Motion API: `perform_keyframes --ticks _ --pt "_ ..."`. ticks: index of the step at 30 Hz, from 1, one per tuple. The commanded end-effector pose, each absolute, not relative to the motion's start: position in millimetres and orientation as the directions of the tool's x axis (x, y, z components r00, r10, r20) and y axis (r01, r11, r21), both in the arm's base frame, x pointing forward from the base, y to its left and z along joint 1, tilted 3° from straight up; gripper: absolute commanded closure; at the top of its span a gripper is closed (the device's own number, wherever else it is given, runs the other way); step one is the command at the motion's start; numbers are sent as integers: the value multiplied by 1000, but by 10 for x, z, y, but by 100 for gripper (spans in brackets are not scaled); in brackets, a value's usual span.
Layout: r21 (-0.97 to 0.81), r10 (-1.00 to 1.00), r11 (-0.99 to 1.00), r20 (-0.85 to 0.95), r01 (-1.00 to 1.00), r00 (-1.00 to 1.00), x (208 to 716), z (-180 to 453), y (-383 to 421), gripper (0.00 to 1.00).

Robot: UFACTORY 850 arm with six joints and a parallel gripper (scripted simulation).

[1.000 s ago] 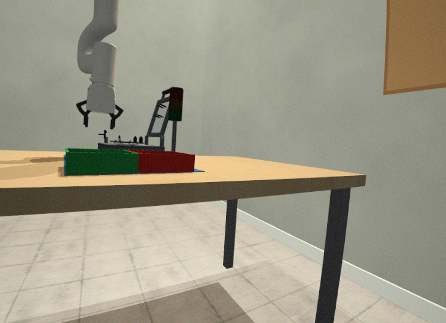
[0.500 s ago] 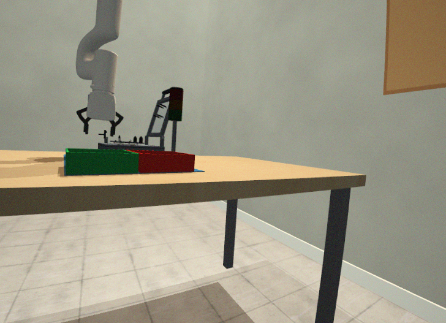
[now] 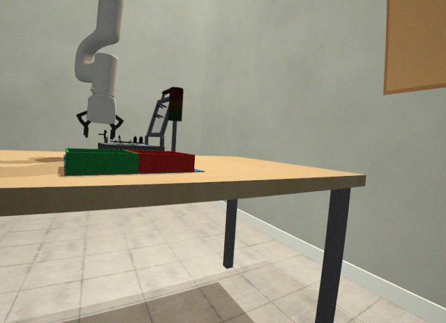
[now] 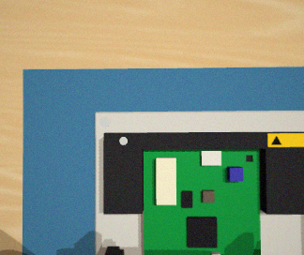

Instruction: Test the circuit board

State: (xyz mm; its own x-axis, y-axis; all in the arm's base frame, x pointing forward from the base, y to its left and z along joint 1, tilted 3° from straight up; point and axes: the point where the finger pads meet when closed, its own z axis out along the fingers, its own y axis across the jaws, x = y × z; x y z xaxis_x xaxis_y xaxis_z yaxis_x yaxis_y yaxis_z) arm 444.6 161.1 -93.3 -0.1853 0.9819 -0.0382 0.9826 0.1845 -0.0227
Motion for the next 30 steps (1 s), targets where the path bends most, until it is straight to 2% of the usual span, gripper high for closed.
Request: perform_keyframes --ticks 1,30 --pt "10 981 185 -55 983 -184 4453 -949 1613 0" --pt "10 981 185 -55 983 -184 4456 -1117 1603 0"
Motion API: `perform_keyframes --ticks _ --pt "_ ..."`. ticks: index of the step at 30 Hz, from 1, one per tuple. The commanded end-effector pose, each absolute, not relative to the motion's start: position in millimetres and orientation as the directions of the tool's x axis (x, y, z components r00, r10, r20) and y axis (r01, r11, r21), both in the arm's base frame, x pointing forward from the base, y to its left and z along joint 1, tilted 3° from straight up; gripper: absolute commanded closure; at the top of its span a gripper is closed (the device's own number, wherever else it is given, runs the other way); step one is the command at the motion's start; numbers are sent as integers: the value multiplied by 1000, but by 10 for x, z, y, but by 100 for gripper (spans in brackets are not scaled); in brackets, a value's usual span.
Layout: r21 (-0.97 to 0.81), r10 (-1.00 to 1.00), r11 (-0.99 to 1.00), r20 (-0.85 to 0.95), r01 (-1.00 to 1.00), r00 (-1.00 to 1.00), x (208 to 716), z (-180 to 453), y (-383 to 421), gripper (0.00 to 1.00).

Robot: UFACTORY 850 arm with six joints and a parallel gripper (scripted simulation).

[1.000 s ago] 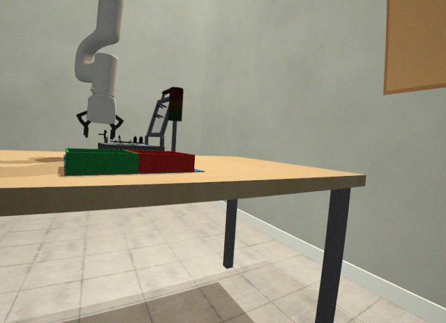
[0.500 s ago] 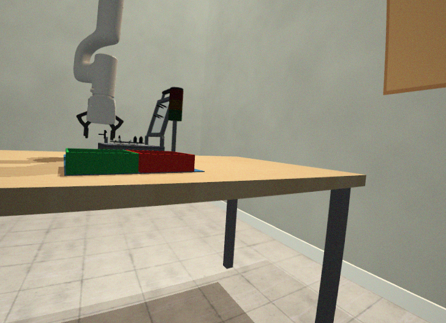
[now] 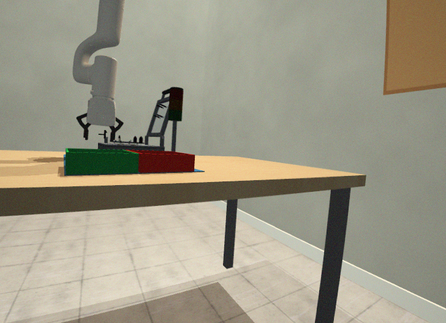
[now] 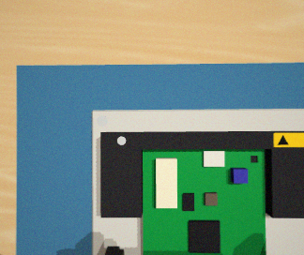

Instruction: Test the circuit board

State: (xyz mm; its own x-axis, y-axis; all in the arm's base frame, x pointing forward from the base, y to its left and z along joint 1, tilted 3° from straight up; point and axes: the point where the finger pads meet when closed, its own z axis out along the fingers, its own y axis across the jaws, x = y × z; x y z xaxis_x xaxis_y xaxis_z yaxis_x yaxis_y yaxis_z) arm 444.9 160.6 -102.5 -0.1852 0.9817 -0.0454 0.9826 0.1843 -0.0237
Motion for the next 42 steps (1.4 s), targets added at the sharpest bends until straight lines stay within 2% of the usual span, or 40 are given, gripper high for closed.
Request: perform_keyframes --ticks 1,42 --pt "10 981 185 -55 983 -184 4457 -1142 1602 0" --pt "10 981 185 -55 983 -184 4463 -1451 1585 0"
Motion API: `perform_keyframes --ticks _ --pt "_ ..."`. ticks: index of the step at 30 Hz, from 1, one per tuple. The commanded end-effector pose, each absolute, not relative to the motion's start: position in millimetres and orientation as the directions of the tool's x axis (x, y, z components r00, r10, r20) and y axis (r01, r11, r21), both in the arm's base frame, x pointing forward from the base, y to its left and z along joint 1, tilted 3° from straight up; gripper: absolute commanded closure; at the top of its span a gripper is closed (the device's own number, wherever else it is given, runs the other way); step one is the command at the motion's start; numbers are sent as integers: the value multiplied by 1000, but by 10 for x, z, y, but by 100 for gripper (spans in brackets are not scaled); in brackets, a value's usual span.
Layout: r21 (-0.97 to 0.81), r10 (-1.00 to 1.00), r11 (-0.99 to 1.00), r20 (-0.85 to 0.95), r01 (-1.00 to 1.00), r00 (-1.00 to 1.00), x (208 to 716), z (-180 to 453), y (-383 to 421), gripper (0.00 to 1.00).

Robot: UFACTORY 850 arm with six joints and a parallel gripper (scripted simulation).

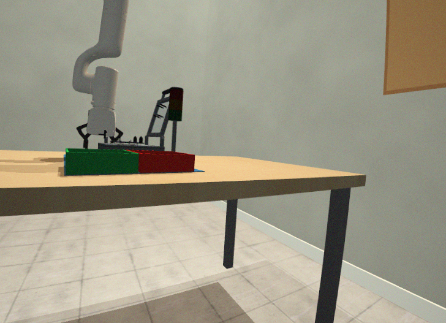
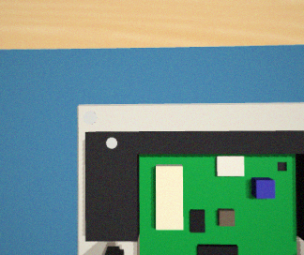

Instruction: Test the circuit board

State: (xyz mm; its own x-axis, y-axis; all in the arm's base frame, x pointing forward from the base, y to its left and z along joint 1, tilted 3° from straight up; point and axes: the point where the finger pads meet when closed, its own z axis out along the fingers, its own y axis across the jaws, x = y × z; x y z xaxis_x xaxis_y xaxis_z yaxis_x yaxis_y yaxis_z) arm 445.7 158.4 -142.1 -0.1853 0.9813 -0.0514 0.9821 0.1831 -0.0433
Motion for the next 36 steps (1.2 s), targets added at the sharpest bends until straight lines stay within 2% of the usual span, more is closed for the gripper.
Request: perform_keyframes --ticks 1,19,20,33,34,36 --pt "10 981 185 -55 983 -184 4463 -1462 1584 0" --pt "10 981 185 -55 983 -184 4465 -1518 1581 0" --pt "10 981 185 -55 983 -184 4465 -1518 1581 5" --pt "10 981 185 -55 983 -184 4465 -1518 1581 5" --pt "10 981 185 -55 983 -184 4465 -1518 1581 11" --pt "10 981 185 -55 983 -184 4465 -1518 1581 11"
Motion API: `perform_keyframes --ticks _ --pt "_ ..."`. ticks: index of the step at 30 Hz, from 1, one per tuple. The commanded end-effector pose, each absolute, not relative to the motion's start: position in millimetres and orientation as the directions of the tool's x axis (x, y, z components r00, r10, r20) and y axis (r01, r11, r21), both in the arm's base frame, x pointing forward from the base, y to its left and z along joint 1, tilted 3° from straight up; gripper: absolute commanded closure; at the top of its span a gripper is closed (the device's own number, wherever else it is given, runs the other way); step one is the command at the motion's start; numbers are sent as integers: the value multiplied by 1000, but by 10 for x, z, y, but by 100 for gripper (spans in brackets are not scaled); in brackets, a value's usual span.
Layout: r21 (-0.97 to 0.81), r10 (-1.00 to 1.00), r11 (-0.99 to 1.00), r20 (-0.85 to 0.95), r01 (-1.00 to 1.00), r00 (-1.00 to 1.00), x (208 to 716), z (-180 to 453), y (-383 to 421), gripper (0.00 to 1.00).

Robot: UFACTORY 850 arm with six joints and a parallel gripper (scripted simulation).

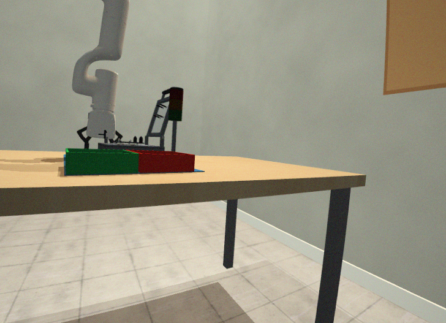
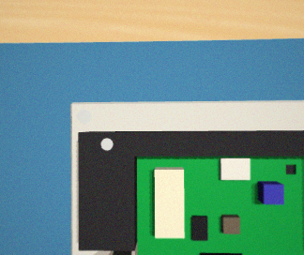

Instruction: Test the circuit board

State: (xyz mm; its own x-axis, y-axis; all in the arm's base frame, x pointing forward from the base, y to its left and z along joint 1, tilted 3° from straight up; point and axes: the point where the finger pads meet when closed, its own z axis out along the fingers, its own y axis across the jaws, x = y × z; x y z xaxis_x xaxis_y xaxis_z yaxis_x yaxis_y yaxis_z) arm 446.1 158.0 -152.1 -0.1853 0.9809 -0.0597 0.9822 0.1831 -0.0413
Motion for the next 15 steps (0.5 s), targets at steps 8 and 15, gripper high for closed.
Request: perform_keyframes --ticks 8,15 --pt "10 981 185 -55 983 -184 4465 -1518 1581 11" --pt "10 981 185 -55 983 -184 4465 -1518 1581 15"
